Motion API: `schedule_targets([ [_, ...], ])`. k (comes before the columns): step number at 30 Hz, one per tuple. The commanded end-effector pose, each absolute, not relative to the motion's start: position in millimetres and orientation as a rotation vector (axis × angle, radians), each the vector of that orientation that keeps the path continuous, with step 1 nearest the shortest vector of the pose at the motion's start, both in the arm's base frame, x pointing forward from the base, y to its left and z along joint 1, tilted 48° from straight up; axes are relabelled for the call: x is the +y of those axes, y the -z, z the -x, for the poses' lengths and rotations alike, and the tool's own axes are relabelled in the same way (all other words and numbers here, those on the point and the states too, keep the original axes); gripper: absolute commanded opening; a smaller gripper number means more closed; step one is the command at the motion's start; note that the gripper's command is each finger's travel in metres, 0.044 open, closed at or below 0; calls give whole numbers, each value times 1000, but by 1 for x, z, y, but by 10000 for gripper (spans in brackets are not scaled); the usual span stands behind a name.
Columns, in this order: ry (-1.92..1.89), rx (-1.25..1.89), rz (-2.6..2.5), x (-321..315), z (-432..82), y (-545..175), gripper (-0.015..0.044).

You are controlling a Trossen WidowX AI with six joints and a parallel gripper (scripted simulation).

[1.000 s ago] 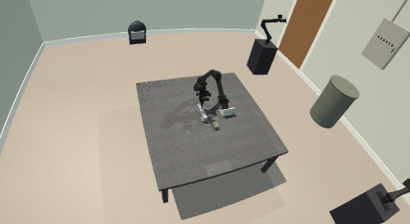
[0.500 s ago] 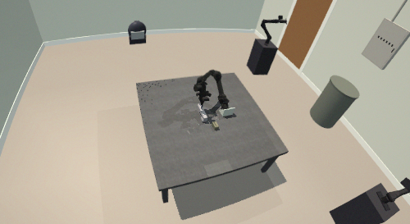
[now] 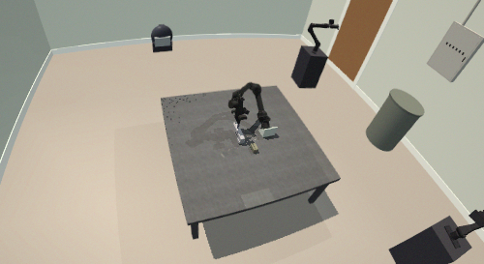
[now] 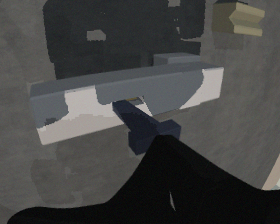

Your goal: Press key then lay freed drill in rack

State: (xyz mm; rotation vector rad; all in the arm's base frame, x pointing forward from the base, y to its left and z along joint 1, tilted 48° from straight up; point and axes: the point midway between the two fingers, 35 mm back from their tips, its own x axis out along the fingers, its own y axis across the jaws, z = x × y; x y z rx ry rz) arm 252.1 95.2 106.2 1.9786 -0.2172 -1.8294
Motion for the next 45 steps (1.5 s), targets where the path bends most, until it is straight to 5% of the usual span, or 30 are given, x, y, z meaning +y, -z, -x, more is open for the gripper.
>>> schedule_targets([
  [1,1845,-303,-1914,72,-252,-96,0],
  [16,1838,-304,-1930,131,-248,-141,367],
  [19,1847,-523,-2023,140,-253,-119,440],
  [36,1096,-2170,-2630,162,-241,49,440],
  [45,1037,-2225,-2650,161,-239,55,440],
])
